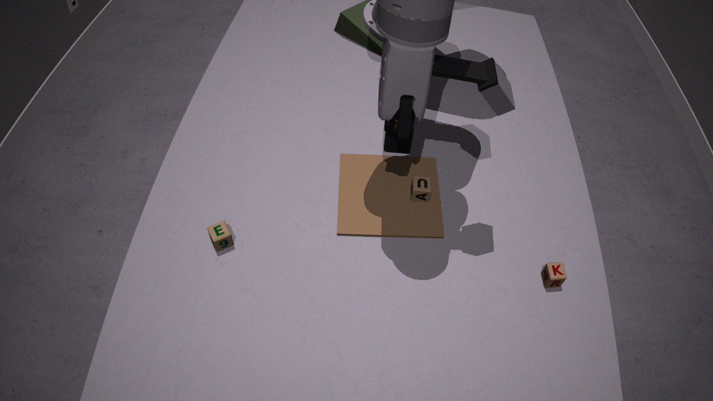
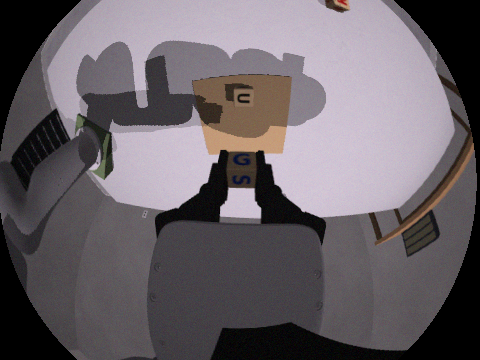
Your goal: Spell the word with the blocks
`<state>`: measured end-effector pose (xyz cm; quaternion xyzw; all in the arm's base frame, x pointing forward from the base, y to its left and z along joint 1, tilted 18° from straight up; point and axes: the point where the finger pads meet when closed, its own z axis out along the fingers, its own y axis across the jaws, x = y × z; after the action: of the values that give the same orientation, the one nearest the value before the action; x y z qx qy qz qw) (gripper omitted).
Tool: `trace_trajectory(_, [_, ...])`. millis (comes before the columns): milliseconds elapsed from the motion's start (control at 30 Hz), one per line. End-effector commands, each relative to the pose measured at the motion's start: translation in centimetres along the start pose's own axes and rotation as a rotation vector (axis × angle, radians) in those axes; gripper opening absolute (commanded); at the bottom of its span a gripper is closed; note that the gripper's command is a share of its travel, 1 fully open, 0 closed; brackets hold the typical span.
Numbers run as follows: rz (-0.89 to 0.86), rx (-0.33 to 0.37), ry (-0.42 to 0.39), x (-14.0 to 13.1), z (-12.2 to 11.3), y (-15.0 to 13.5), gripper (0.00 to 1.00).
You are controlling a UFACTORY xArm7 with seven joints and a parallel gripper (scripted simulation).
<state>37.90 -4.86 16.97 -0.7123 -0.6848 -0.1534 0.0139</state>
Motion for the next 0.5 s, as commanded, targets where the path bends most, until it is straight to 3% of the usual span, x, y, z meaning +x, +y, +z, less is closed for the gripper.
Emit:
trace_trajectory(0, [0.0, -0.003, 0.0, 0.0, 0.3, 0.1, 0.21])
trace_trajectory(367, [0.0, -0.003, 0.0, 0.0, 5.8, 0.1, 0.21])
trace_trajectory(467, [0.0, -0.003, 0.0, 0.0, 6.2, 0.1, 0.21])
